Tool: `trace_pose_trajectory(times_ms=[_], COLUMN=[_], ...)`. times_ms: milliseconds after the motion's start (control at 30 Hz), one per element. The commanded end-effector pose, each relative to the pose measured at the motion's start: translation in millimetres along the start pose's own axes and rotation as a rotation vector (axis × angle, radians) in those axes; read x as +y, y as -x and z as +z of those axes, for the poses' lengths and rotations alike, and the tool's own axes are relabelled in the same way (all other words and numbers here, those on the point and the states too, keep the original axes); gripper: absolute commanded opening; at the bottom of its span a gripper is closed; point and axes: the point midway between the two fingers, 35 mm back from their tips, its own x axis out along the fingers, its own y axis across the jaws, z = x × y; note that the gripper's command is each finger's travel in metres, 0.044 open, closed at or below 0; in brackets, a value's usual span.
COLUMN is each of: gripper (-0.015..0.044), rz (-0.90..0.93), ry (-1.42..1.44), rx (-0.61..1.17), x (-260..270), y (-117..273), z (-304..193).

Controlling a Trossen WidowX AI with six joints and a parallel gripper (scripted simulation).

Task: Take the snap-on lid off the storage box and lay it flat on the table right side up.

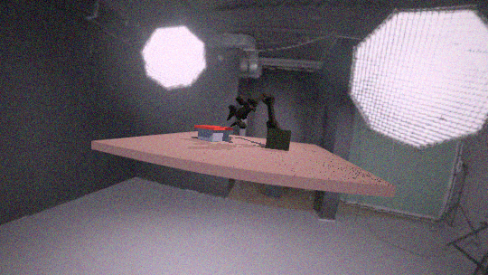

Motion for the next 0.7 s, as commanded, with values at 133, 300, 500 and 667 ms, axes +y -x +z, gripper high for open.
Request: trace_pose_trajectory(times_ms=[133,300,500,667], gripper=[0.0235,0.0235,0.0235,0.0235], rz=[-0.014,-0.016,-0.017,-0.015], ry=[0.009,0.010,0.009,0.009], rx=[0.005,0.006,0.007,0.007], x=[-4,-5,-5,-4], y=[-14,-22,-32,-40], z=[-3,-4,-4,-3])
